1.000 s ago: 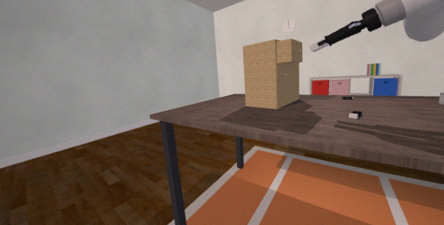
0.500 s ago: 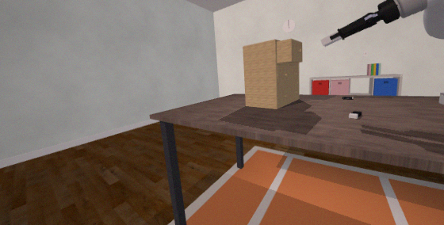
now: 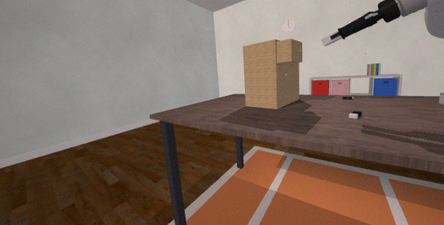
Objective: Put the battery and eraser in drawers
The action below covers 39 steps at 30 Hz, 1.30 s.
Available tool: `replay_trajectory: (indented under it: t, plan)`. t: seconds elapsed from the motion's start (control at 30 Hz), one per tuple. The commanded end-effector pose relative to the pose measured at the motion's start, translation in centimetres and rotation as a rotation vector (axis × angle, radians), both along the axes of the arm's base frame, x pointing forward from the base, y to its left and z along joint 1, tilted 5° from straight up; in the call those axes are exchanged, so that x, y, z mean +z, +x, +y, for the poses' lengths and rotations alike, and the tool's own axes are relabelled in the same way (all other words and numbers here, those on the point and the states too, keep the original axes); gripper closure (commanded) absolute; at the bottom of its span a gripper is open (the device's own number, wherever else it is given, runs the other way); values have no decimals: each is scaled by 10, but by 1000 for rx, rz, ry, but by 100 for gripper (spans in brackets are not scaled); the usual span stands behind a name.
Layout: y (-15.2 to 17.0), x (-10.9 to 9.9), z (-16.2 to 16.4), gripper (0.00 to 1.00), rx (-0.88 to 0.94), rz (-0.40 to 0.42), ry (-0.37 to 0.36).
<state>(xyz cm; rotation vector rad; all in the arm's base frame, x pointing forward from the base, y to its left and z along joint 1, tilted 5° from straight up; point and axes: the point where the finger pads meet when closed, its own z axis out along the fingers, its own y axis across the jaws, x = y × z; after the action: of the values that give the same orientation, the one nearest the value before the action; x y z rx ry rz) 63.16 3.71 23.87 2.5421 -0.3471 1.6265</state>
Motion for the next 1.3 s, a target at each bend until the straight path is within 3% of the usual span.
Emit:
replay_trajectory:
  t: [0.0,0.87,1.27]
  plan:
    - [-1,1,0,80,0,12,2]
    - [-13,15,3,80,6,166,42]
    - [-21,25,5,80,10,276,70]
